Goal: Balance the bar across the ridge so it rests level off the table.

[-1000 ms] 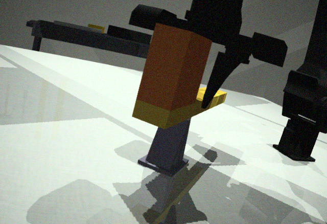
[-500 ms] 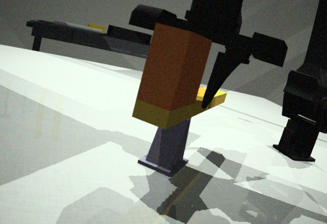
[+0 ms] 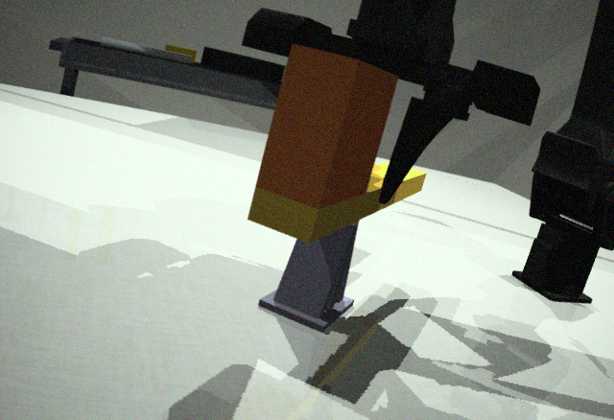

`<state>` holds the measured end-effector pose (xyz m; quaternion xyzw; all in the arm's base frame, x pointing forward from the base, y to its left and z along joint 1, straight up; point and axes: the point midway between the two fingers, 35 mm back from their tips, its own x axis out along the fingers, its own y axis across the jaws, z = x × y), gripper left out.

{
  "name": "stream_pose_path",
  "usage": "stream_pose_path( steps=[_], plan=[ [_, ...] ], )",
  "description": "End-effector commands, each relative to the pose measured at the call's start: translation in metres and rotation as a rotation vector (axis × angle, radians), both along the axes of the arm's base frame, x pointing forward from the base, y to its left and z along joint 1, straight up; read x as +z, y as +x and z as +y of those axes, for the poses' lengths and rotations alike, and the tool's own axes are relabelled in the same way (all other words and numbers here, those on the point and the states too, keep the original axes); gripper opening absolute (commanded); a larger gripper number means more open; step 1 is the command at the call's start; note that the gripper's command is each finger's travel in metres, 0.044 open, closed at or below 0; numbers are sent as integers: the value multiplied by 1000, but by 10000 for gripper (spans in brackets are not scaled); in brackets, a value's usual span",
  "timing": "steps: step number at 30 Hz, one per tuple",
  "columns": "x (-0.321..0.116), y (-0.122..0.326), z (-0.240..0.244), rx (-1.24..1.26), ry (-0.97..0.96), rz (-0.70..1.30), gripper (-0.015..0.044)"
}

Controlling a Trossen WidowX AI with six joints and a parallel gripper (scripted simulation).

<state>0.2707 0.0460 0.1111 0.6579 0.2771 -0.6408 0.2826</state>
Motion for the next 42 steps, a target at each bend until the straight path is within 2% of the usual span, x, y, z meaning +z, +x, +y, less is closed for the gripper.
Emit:
stream_pose_path(
  steps=[1, 32, 42],
  plan=[
    [0, 0, 0, 0, 0, 0, 170],
    [0, 0, 0, 0, 0, 0, 185],
    [0, 0, 0, 0, 0, 0, 440]
  ],
)
